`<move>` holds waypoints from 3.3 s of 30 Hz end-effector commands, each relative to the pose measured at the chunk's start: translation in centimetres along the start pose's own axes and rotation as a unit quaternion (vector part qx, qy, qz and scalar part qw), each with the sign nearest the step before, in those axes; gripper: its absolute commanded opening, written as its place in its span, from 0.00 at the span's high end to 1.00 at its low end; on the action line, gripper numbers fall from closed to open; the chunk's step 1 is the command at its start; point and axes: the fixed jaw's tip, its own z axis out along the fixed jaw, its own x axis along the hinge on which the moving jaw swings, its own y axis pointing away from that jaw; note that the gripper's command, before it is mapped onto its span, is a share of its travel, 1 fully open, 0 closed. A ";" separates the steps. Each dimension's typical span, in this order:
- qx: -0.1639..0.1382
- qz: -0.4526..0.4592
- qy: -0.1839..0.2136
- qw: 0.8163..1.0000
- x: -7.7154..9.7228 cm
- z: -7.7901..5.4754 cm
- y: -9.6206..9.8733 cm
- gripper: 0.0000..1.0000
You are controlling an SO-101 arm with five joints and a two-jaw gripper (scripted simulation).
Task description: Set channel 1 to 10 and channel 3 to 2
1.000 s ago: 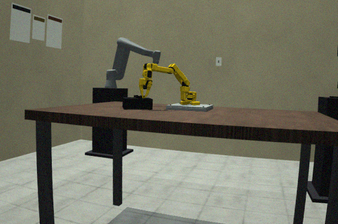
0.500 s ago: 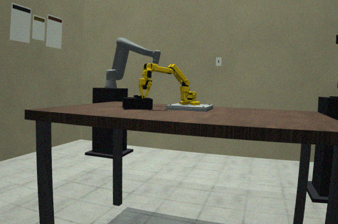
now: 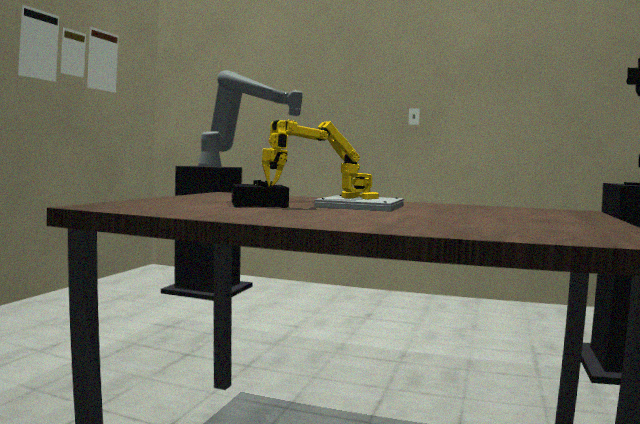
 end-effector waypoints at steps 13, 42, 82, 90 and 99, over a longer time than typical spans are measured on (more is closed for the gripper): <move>-0.007 0.008 0.001 1.000 -0.5 0.2 0.6 1.00; -0.017 0.009 0.005 1.000 -0.4 0.1 1.0 1.00; -0.032 0.011 0.010 0.999 -0.3 0.1 1.7 1.00; -0.035 0.011 0.012 0.999 -0.3 0.1 1.8 1.00; -0.038 0.011 0.013 0.999 -0.3 0.1 1.9 1.00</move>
